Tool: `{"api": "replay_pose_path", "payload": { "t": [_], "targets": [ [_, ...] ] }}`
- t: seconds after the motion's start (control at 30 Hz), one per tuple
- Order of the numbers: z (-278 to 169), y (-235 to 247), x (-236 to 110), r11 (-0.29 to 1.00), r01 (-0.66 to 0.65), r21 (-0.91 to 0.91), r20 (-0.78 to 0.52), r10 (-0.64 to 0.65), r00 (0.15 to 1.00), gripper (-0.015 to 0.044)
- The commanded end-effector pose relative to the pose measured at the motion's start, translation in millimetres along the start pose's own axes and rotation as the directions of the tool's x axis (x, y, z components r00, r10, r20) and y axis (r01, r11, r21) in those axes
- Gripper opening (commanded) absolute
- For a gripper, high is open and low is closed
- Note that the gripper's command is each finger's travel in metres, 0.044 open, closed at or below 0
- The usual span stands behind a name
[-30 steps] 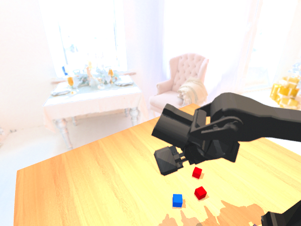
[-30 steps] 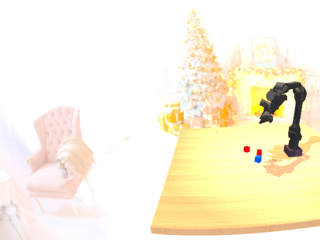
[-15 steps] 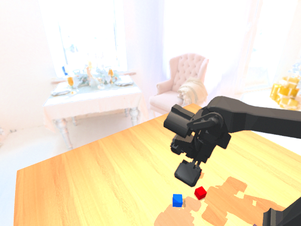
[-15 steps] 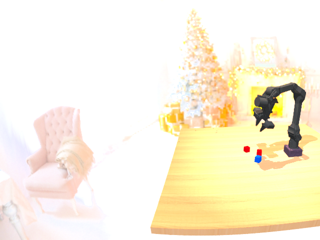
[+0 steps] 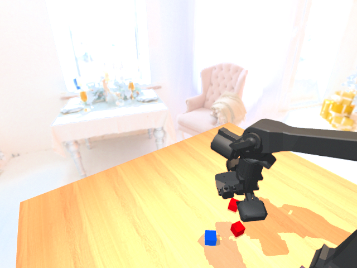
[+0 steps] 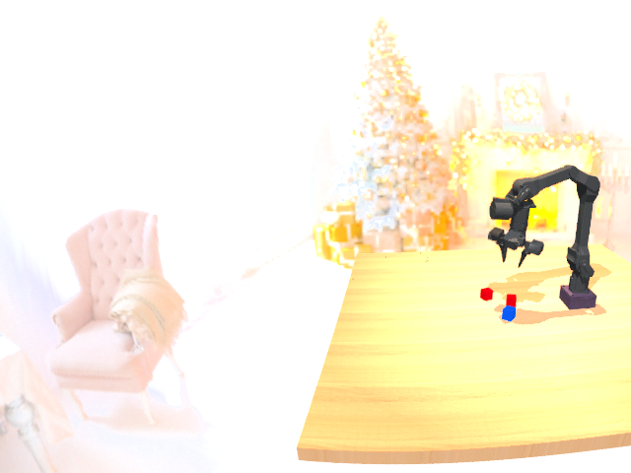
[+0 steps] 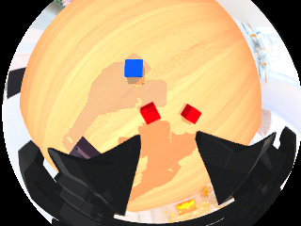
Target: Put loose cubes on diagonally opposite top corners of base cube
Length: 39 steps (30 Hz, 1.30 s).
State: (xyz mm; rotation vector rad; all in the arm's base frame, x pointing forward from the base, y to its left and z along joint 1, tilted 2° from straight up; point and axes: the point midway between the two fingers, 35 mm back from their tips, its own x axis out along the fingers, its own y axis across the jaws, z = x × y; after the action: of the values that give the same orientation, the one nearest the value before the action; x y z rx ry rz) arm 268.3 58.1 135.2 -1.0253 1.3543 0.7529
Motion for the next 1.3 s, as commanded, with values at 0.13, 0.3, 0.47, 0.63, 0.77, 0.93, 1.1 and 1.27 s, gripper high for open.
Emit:
{"api": "replay_pose_path", "payload": {
  "t": [0.13,0.3,0.47,0.63,0.77,0.93,1.1,1.27],
  "targets": [
    [-17,3,22,0.942,-0.11,-0.317,0.049,0.132,0.99,0.0265],
    [-20,4,26,0.92,-0.121,-0.374,0.061,0.154,0.986,0.0265],
    [-19,4,32,0.92,-0.121,-0.374,0.061,0.154,0.986,0.0265],
    [-16,10,75,0.92,-0.121,-0.374,0.061,0.154,0.986,0.0265],
    [-16,14,87,0.92,-0.121,-0.374,0.061,0.154,0.986,0.0265],
    [-15,15,97,0.92,-0.121,-0.374,0.061,0.154,0.986,0.0265],
    [-15,16,102,0.92,-0.121,-0.374,0.061,0.155,0.986,0.0265],
    [-15,17,109,0.92,-0.121,-0.374,0.061,0.155,0.986,0.0265]
  ]
}}
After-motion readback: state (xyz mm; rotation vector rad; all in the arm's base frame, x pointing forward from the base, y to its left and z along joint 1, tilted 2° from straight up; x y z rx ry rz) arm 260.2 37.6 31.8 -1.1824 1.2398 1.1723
